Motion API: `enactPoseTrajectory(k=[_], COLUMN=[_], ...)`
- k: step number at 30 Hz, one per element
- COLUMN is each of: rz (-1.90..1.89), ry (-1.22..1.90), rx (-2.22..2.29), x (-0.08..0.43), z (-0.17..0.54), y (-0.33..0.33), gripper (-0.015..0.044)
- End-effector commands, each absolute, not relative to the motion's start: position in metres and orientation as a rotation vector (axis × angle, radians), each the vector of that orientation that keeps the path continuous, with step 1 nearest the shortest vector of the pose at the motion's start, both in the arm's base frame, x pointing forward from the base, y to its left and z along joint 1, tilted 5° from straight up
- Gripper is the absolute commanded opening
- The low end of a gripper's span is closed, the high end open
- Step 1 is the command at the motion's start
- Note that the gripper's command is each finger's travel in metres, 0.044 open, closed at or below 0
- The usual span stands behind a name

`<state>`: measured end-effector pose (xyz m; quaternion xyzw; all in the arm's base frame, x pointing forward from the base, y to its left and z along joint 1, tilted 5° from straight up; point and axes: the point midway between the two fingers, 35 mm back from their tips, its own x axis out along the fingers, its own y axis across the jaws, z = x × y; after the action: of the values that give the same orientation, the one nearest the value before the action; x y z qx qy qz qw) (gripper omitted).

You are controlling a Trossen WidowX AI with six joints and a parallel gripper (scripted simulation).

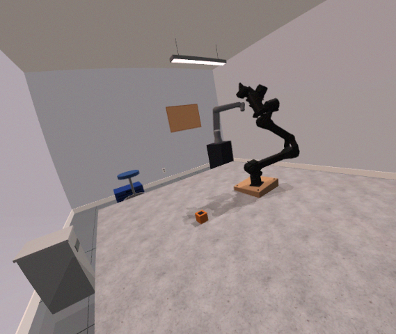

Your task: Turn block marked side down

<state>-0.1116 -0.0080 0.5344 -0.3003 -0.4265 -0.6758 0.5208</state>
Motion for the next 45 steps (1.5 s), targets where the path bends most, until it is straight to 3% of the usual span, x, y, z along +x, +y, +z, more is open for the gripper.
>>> enactPoseTrajectory(k=[1,10,19,23,36,45], rz=[-1.614,-1.324,-0.999,-0.860,-0.520,-0.299], ry=[-1.015,-0.653,-0.264,-0.107,0.399,0.917], rx=[-0.719,-0.670,-0.559,-0.513,-0.304,-0.084], x=[-0.110,0.008,0.149,0.210,0.339,0.393], z=[0.535,0.561,0.533,0.499,0.378,0.251], y=[-0.010,-0.089,-0.147,-0.160,-0.161,-0.123], gripper=[0.0426,0.0440,0.0440,0.0440,0.0440,0.0440])
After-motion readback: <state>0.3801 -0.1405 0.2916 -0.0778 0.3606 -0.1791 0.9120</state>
